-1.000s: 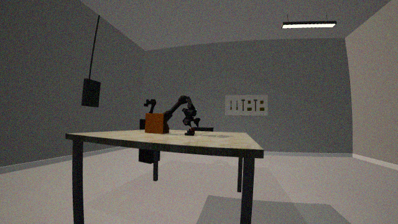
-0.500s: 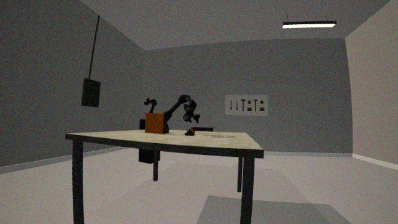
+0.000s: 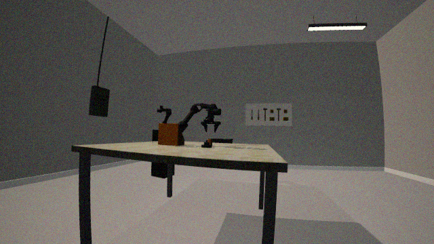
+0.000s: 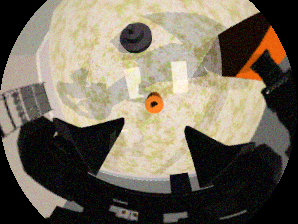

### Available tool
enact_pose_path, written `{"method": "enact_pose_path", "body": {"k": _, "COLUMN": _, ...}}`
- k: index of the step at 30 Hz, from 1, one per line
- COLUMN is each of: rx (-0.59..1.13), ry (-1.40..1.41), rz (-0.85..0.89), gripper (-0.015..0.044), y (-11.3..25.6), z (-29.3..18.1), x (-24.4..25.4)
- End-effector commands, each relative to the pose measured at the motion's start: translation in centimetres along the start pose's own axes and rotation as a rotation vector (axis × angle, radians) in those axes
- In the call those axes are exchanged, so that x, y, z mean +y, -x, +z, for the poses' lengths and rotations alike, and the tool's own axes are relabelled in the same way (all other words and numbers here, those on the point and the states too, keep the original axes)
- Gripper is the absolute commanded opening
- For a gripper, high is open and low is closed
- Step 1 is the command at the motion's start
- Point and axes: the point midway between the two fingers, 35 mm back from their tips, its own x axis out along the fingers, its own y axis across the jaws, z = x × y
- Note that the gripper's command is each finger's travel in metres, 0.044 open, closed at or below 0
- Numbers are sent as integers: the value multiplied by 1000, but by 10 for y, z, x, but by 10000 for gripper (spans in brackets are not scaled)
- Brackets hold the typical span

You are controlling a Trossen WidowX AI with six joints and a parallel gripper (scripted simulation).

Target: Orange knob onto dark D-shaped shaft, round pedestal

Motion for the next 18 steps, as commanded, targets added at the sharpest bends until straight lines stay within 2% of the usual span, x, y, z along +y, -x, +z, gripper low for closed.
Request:
{"method": "enact_pose_path", "body": {"k": 1, "rx": -68, "ry": -11, "rz": 19, "gripper": 440, "y": 2, "z": 3, "x": 3}}
{"method": "enact_pose_path", "body": {"k": 9, "rx": -68, "ry": 6, "rz": 18, "gripper": 440, "y": 2, "z": 3, "x": 3}}
{"method": "enact_pose_path", "body": {"k": 18, "rx": -72, "ry": 839, "rz": -11, "gripper": 440, "y": 2, "z": 3, "x": 3}}
